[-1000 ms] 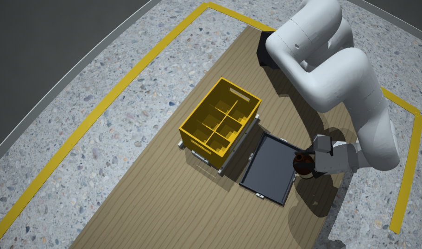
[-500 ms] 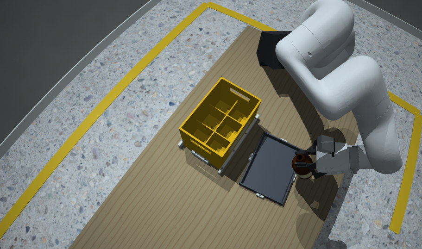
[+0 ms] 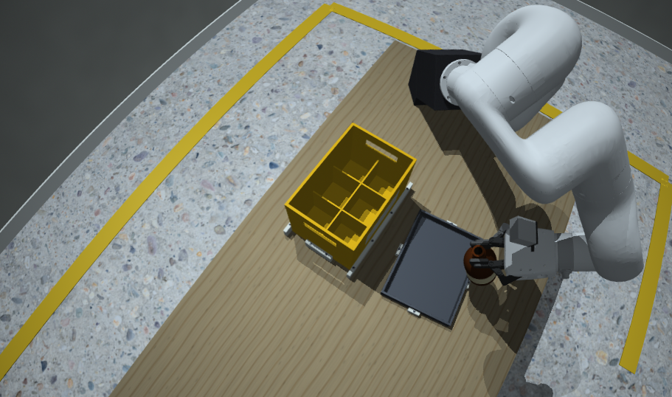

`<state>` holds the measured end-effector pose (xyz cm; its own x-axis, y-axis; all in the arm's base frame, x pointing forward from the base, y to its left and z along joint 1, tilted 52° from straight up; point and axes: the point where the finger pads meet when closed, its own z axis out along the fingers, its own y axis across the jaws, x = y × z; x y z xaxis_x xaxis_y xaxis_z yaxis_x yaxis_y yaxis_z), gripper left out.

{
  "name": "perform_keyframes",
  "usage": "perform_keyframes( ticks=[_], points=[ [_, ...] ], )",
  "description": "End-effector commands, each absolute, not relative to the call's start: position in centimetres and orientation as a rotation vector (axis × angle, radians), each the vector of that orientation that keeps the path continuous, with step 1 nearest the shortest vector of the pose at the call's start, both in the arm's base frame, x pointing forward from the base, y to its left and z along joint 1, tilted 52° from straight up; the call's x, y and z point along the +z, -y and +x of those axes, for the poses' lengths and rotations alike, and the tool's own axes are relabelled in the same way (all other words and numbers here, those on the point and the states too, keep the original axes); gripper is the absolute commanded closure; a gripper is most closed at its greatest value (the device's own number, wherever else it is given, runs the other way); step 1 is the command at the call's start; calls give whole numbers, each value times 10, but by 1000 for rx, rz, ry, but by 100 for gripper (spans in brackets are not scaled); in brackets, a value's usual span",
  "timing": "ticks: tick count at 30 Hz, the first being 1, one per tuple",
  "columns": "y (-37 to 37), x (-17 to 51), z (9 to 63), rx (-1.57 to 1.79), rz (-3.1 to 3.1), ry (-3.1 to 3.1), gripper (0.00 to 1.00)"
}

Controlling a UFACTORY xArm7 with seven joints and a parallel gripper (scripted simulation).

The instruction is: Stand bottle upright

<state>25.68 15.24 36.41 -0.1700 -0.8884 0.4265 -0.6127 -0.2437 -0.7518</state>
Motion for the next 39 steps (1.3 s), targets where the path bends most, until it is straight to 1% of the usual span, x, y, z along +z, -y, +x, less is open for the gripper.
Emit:
perform_keyframes(
  ticks=[1,39],
  points=[
    [-153,365,257,-1382,-1804,-1726,100],
    [-149,363,258,-1383,-1804,-1727,100]
  ],
)
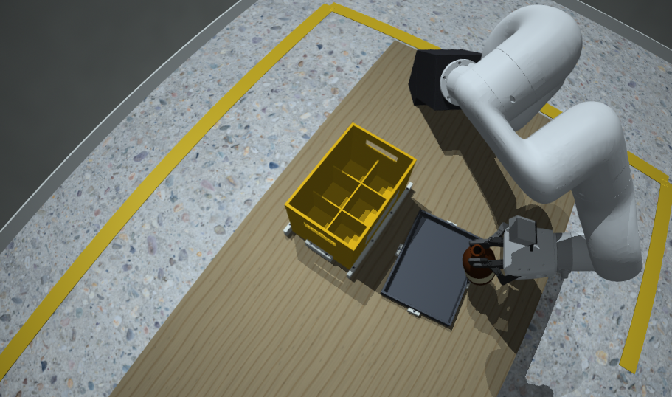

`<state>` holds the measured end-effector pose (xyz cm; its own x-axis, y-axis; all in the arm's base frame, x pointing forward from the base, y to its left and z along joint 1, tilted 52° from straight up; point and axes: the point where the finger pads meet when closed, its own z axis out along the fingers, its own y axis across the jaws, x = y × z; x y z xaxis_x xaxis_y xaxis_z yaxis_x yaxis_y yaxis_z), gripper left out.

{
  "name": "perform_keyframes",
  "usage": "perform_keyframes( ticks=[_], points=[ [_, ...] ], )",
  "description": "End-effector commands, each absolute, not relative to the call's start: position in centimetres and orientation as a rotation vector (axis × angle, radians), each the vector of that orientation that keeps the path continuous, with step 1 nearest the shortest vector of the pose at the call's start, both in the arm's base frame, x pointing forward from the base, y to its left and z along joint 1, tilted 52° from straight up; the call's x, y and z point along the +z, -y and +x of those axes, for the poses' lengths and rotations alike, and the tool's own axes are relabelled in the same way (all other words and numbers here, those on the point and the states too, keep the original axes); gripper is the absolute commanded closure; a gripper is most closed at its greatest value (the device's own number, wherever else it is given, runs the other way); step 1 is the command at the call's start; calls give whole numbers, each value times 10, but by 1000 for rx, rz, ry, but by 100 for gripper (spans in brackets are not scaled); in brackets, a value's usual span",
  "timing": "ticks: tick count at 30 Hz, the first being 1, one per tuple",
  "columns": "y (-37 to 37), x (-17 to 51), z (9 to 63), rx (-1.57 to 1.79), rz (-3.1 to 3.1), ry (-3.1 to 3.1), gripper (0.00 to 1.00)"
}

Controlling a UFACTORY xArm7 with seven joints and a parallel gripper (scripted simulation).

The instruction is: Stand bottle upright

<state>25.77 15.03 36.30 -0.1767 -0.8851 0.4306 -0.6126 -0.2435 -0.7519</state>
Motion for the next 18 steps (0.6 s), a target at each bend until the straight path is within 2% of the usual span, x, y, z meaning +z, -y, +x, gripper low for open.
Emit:
perform_keyframes(
  ticks=[1,18],
  points=[
    [-149,363,258,-1383,-1804,-1727,100],
    [-138,357,263,-1383,-1804,-1727,100]
  ],
)
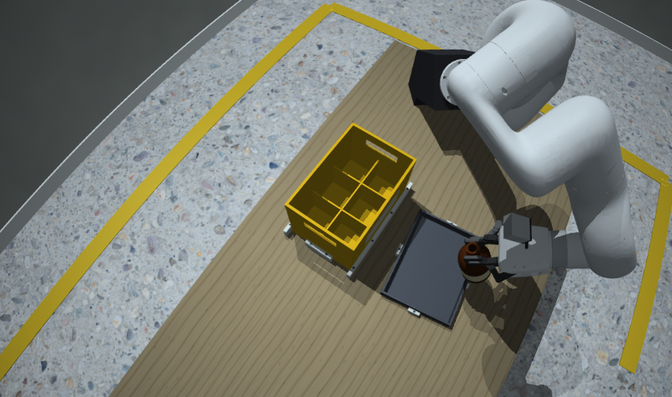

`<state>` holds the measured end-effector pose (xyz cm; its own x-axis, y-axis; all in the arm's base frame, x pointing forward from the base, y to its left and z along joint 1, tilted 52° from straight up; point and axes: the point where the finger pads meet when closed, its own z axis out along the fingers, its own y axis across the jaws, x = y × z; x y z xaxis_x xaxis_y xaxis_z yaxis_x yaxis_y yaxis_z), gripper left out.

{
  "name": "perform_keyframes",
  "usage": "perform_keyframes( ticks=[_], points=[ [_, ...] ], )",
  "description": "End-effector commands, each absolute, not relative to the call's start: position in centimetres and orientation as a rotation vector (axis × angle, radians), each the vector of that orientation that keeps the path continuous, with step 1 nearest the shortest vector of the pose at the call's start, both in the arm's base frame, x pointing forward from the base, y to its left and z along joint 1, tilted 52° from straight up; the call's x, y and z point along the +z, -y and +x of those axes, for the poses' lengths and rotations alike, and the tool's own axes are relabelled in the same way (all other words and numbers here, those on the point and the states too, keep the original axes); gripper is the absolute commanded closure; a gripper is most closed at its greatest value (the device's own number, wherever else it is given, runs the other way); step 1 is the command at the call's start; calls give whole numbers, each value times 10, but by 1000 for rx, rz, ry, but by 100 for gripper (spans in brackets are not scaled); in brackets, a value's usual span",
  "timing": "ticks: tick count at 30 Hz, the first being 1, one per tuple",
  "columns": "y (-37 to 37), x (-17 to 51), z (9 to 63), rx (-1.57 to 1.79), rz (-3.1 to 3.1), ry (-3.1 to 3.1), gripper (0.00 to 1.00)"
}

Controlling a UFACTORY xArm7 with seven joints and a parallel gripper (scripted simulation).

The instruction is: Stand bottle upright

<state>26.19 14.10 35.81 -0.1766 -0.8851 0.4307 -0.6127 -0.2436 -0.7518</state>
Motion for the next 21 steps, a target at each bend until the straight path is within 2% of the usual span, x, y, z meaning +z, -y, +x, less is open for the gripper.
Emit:
perform_keyframes(
  ticks=[1,21],
  points=[
    [-137,357,264,-1383,-1804,-1727,100],
    [-119,347,272,-1383,-1804,-1727,100]
  ],
)
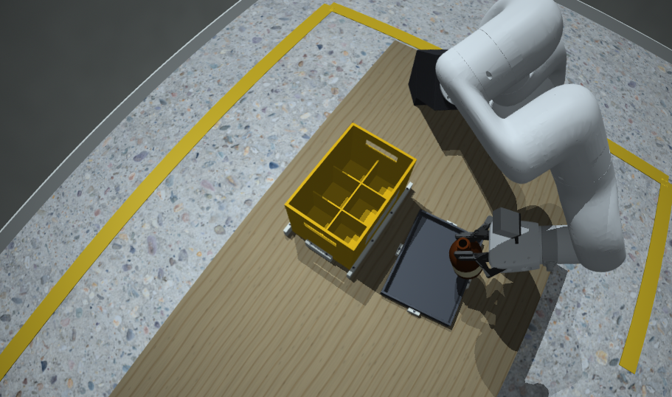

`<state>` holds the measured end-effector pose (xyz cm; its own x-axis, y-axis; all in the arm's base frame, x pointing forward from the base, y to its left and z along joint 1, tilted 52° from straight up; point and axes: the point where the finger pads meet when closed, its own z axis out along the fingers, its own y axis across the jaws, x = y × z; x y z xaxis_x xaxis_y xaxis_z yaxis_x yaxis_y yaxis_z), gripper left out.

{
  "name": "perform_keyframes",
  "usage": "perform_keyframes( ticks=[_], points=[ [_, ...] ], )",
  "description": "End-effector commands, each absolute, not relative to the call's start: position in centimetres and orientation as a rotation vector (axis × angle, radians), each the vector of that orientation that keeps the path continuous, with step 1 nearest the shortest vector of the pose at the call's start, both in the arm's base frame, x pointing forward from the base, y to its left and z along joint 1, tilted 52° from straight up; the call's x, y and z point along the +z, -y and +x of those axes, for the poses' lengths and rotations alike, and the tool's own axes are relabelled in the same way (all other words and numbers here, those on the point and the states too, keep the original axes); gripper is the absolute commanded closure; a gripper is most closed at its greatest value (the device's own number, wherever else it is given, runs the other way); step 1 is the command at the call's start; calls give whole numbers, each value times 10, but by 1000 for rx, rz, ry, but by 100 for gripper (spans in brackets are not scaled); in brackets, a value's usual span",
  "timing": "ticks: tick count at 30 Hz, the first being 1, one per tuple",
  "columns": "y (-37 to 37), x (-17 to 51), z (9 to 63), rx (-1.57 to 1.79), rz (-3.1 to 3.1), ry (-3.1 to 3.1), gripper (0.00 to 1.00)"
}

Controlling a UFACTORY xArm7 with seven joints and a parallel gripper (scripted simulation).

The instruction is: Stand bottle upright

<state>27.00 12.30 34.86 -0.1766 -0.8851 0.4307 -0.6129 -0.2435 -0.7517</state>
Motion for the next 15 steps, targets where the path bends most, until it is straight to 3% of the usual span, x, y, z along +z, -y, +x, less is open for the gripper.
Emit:
perform_keyframes(
  ticks=[1,15],
  points=[
    [-118,347,272,-1383,-1804,-1727,100],
    [-107,341,277,-1383,-1804,-1727,100]
  ],
)
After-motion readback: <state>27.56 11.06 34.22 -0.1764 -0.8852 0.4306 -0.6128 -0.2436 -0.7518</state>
